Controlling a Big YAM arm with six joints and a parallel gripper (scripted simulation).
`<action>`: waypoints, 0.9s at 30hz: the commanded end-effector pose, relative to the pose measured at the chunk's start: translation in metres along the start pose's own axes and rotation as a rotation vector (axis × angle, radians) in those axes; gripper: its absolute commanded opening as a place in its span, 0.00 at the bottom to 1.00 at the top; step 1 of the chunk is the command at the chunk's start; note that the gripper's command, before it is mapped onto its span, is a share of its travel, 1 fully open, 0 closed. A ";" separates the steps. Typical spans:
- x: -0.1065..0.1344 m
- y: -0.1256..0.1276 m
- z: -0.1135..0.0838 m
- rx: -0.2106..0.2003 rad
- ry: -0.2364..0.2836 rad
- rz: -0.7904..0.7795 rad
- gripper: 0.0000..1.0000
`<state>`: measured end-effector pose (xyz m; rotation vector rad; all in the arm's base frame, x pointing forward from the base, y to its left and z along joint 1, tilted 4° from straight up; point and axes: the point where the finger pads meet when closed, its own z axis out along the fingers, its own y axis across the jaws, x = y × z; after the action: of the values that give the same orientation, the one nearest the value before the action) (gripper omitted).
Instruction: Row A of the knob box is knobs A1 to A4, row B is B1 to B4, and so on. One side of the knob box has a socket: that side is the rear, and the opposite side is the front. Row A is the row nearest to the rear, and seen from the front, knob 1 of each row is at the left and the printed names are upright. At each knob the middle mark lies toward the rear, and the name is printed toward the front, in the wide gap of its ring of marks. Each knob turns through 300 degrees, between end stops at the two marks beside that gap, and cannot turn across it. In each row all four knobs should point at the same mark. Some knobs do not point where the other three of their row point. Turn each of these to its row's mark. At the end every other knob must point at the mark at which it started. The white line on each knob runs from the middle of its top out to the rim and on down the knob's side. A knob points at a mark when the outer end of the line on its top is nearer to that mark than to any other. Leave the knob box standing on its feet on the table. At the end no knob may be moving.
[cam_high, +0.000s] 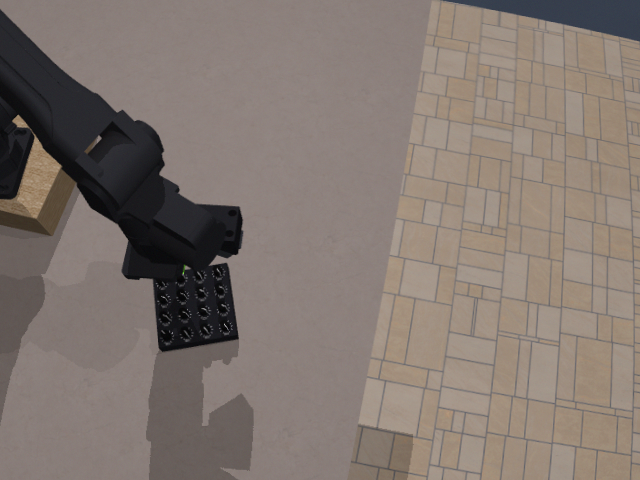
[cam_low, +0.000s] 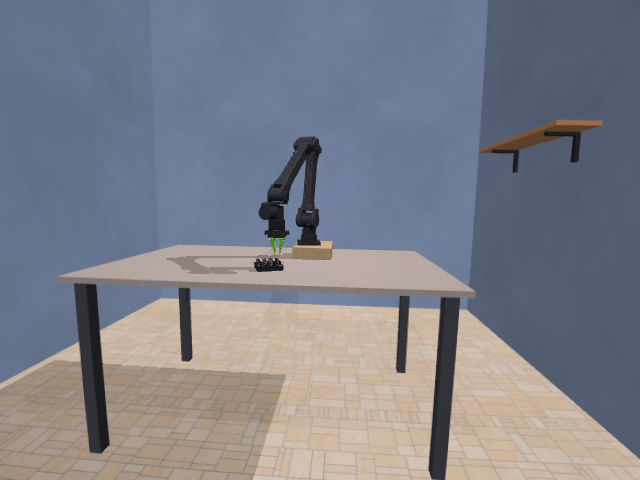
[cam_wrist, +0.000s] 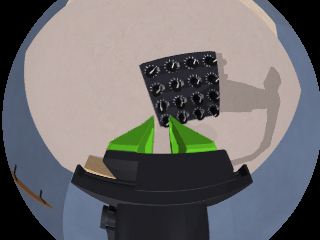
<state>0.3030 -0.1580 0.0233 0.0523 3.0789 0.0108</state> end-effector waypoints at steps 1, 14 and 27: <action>-0.006 0.000 0.005 0.009 -0.013 0.004 0.19; -0.010 -0.002 0.012 0.013 -0.021 0.005 0.19; -0.011 -0.003 0.012 0.015 -0.026 0.004 0.19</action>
<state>0.3058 -0.1586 0.0077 0.0519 3.0738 0.0067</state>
